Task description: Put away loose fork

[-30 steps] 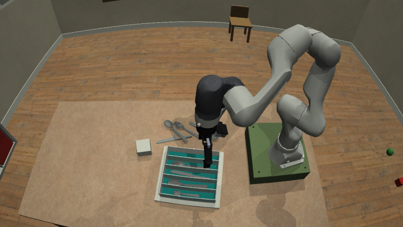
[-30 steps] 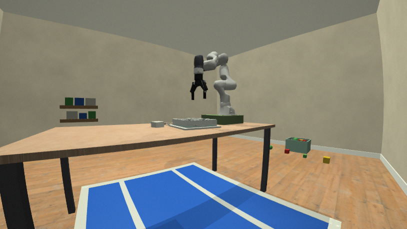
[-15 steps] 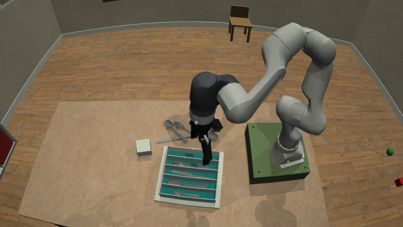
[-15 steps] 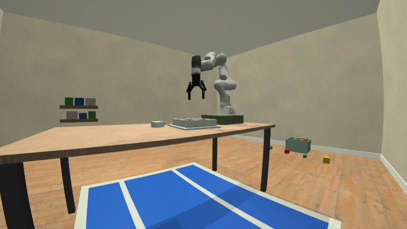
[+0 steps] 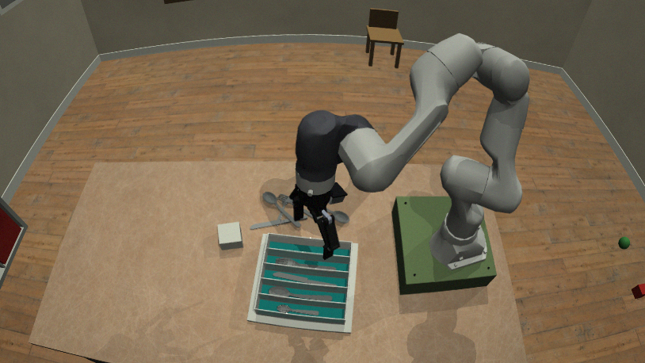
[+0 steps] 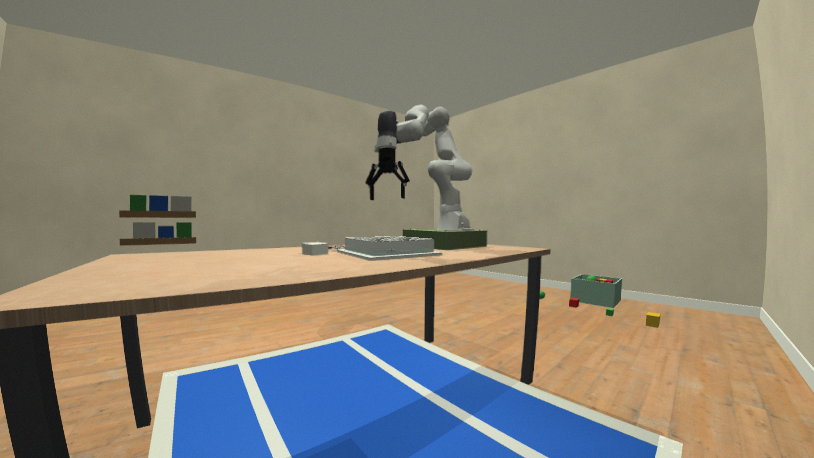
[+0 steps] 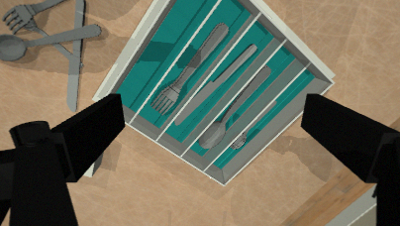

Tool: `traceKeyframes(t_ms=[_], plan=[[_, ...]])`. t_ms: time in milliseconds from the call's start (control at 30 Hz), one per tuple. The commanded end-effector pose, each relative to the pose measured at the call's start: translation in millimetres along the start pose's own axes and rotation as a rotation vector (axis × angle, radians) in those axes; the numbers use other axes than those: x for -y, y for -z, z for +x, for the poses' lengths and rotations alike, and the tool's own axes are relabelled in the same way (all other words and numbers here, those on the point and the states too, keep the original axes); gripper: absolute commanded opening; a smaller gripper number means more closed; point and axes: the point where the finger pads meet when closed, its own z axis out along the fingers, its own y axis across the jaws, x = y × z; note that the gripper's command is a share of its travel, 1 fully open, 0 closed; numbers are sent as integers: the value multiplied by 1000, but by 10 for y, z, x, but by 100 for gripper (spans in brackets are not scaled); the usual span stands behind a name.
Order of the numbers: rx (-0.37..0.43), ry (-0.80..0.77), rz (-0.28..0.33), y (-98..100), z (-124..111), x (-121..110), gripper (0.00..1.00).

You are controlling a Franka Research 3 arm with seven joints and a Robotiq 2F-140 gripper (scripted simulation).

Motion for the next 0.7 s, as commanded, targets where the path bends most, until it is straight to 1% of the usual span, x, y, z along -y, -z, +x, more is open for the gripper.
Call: traceKeyframes(t_ms=[0, 167, 233, 267, 667], plan=[[-6, 167, -12, 3, -12, 62, 100], [-3, 244, -14, -5, -36, 138, 100], [-3, 244, -14, -5, -36, 138, 100], [-2, 285, -15, -10, -48, 180, 100], [4, 477, -17, -38, -96, 380, 100]])
